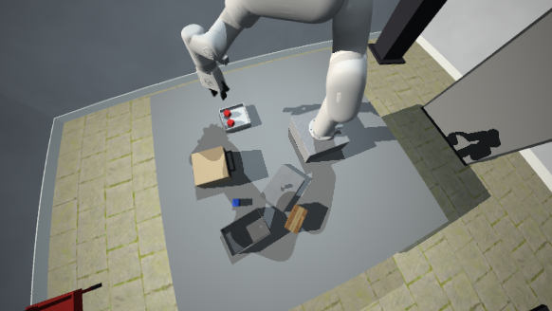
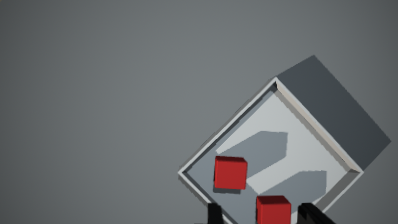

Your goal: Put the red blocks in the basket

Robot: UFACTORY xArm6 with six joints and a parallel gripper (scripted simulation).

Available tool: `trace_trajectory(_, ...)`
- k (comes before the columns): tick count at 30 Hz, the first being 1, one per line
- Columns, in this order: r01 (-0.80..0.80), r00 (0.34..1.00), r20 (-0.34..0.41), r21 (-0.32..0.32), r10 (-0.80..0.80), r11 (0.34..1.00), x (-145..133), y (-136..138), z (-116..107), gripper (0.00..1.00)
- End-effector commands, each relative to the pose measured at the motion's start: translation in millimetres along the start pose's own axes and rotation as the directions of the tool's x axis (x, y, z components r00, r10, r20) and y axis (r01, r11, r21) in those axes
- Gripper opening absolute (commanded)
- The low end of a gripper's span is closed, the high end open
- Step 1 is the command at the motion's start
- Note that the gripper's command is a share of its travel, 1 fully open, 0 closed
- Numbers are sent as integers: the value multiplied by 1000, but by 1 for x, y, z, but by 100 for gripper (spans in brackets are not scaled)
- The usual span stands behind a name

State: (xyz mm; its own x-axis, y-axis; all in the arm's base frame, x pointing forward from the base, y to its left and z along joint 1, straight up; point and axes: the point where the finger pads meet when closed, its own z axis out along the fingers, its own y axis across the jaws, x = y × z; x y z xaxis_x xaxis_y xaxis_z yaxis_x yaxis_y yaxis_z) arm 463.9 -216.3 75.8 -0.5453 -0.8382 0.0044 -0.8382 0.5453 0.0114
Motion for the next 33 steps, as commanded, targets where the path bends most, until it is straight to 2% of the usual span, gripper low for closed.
trace_trajectory(1, 0, 1000, 1, 4, 0, 1000, 0, -1, -4, 50)
trace_trajectory(10, 0, 1000, 1, 4, 0, 1000, -1, -1, -6, 50)
trace_trajectory(14, -10, 1000, 1, 4, 10, 1000, -29, 12, -8, 50)
trace_trajectory(16, -10, 1000, 1, 4, 10, 1000, -29, 12, -8, 50)
trace_trajectory(20, -36, 999, 1, 5, 36, 999, -96, 55, -13, 50)
trace_trajectory(24, -76, 997, 2, 5, 76, 997, -138, 100, -14, 50)
trace_trajectory(31, -153, 988, 2, 4, 153, 988, -186, 198, -11, 50)
trace_trajectory(33, -153, 988, 2, 4, 153, 988, -186, 198, -11, 50)
